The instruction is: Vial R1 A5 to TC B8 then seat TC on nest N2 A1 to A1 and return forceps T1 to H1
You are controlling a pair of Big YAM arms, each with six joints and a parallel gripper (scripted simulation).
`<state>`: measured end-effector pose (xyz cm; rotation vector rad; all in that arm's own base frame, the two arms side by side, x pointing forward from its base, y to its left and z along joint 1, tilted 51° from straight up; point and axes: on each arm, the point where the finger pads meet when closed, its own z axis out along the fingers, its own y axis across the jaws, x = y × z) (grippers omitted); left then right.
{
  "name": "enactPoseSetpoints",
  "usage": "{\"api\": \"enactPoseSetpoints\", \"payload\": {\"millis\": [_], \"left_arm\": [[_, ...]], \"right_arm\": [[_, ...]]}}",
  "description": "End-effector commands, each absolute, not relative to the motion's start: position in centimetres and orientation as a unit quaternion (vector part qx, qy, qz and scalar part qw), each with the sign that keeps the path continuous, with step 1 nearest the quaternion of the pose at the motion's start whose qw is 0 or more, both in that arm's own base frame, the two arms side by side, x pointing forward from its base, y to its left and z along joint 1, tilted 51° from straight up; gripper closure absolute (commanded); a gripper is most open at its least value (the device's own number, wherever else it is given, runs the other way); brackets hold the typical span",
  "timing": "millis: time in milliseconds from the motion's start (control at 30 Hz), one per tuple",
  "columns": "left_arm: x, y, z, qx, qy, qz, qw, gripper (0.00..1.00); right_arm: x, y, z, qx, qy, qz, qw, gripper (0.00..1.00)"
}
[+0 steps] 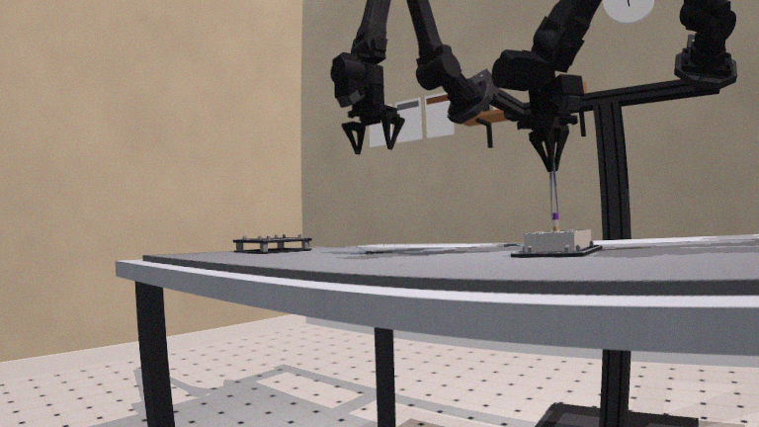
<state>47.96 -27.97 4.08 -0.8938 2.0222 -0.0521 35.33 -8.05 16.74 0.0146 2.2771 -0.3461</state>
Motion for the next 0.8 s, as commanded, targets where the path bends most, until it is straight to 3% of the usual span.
{"api": "enactPoseSetpoints", "payload": {"millis": [0,767], "left_arm": [[48.47,-27.54,3.71,-0.361,0.818,-0.018,0.448,0.91],[49.08,-27.75,3.56,-0.362,0.817,-0.02,0.449,0.91]], "right_arm": [[35.62,-8.02,17.53,-0.001,0.899,-0.14,0.414,0.0],[35.62,-8.02,17.53,-0.001,0.899,-0.14,0.414,0.0]]}}
